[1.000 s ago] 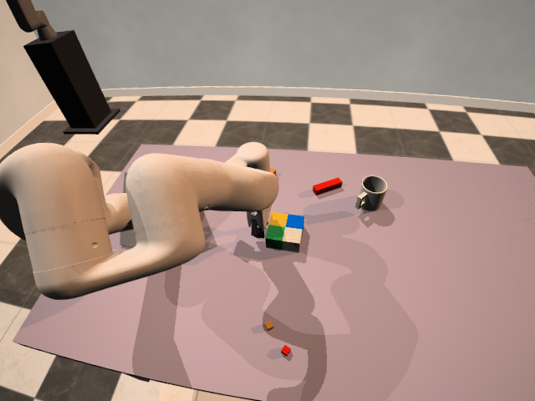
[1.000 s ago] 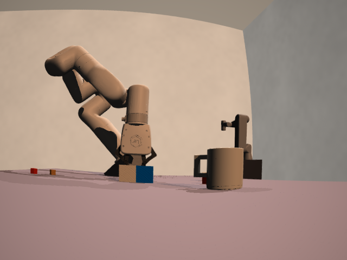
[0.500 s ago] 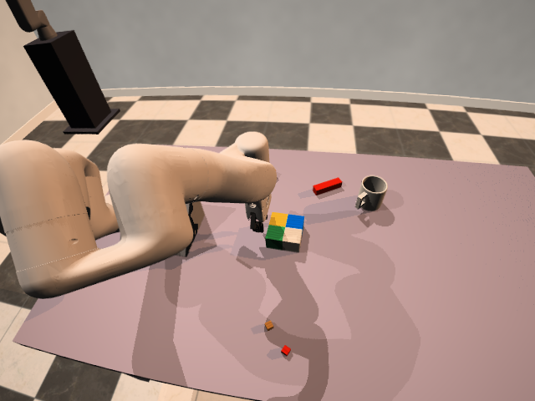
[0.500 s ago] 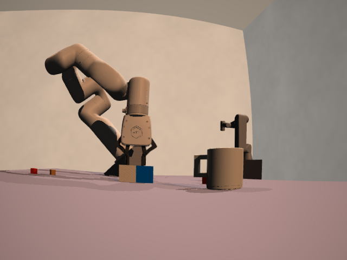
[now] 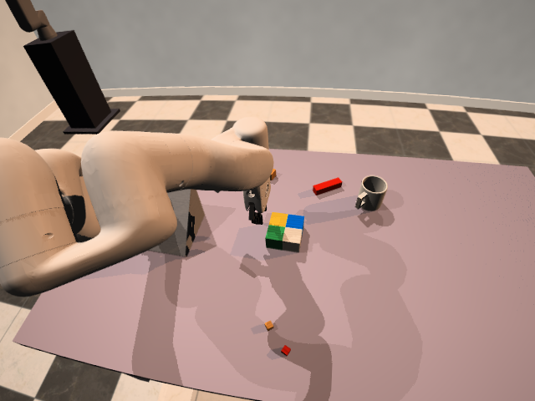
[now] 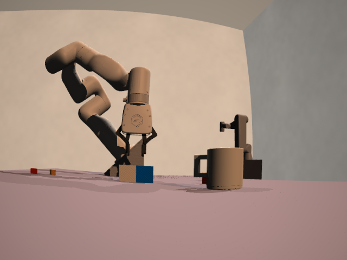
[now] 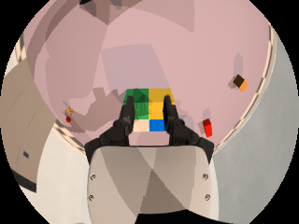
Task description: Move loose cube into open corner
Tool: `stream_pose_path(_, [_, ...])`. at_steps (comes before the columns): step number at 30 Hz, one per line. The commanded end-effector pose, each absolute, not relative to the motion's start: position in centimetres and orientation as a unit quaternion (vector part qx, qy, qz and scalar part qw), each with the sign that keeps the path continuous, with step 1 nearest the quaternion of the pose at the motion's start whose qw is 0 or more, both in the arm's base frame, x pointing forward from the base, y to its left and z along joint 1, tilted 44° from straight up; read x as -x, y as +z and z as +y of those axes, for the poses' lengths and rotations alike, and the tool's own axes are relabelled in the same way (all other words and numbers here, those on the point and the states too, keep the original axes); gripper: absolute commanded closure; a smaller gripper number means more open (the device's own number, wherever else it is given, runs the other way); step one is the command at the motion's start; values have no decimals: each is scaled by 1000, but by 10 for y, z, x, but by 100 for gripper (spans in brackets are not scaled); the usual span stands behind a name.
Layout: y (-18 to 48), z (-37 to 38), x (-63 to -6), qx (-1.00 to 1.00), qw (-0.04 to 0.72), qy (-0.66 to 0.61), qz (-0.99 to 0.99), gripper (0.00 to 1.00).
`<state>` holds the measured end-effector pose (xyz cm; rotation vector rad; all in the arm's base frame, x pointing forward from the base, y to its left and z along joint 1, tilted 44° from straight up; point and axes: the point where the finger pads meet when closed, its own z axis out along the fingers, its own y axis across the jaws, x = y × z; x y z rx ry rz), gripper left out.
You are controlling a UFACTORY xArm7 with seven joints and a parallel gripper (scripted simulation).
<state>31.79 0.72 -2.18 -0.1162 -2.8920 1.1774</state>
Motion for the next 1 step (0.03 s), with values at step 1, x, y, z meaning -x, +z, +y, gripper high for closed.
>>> stream_pose_path(1, [-17, 13, -319, 37, 7, 376, -926, 54])
